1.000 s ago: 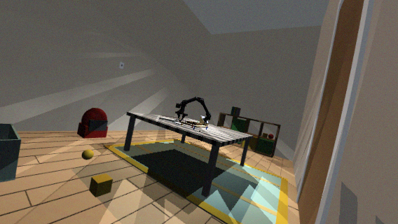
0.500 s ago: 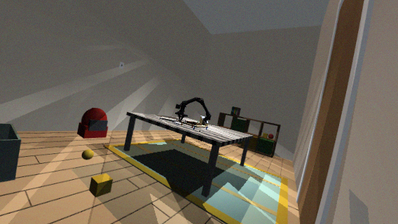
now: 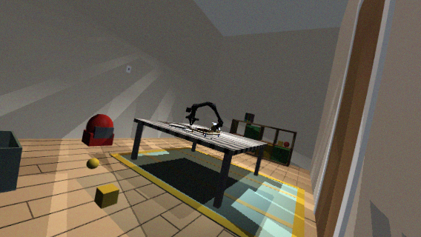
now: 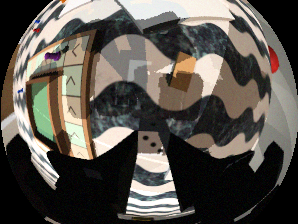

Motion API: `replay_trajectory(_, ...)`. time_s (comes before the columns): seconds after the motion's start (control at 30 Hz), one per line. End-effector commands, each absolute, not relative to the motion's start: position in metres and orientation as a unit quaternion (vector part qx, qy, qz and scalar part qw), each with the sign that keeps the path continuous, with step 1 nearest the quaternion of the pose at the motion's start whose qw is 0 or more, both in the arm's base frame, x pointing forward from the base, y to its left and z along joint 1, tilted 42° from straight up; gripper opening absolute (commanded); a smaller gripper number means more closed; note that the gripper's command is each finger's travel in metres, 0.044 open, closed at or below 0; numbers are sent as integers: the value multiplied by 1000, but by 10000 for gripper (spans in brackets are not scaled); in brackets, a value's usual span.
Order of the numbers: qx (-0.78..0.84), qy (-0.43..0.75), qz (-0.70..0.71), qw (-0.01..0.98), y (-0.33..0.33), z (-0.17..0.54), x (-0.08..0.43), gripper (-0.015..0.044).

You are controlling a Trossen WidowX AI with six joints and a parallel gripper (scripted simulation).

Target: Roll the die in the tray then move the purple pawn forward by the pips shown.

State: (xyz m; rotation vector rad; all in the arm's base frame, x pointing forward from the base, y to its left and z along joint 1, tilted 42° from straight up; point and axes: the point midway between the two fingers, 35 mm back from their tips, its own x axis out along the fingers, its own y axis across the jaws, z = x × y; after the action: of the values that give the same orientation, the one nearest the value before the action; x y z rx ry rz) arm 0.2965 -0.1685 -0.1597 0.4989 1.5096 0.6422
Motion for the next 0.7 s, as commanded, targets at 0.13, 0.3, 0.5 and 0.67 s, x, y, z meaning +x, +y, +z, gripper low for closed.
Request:
replay_trajectory(0.13,214,665,279,659,-205,-119,298,0)
replay_trajectory(0.3,214,665,279,659,-222,-96,296,0)
replay_trajectory(0.5,236,675,255,651,-215,-88,299,0)
replay_trajectory(0.67,280,691,207,634,-199,-75,305,0)
